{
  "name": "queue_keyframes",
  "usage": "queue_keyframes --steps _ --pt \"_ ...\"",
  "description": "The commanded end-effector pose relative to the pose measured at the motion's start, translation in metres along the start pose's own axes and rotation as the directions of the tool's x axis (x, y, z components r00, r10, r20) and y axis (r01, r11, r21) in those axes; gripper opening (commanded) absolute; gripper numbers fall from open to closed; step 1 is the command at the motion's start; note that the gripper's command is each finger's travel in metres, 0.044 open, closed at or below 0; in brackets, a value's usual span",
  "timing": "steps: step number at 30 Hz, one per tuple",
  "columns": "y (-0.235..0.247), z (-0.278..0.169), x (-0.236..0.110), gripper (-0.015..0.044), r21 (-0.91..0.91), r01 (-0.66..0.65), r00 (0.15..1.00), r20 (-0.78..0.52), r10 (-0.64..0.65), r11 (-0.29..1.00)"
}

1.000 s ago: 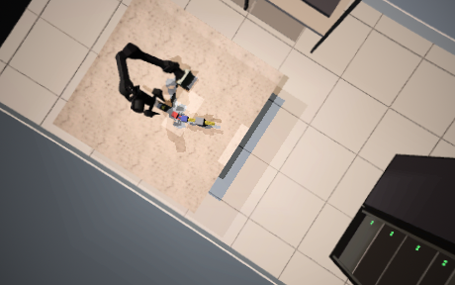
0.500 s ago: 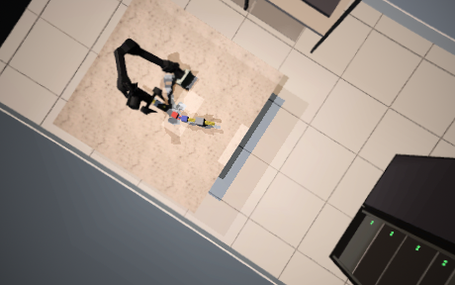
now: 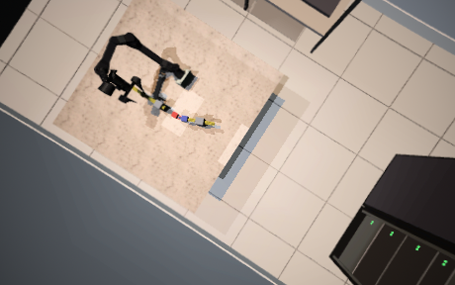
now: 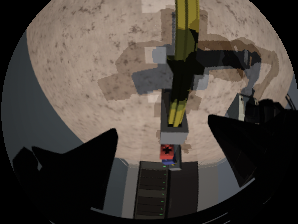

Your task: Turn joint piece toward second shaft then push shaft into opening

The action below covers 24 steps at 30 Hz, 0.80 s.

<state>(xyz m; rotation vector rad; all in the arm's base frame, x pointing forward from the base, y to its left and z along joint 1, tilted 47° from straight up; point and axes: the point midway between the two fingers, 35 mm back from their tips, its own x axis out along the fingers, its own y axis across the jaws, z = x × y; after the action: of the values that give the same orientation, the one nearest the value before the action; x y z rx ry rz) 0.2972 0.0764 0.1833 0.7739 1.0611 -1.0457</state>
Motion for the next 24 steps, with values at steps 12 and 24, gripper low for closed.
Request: queue_keyframes --steps 12,24 --pt "-0.033 0.077 -0.032 0.0440 -0.073 -0.014 0.993 0.113 0.023 0.997" --pt "-0.041 0.093 0.019 0.0440 0.068 -0.042 0.889 0.458 0.006 0.997"
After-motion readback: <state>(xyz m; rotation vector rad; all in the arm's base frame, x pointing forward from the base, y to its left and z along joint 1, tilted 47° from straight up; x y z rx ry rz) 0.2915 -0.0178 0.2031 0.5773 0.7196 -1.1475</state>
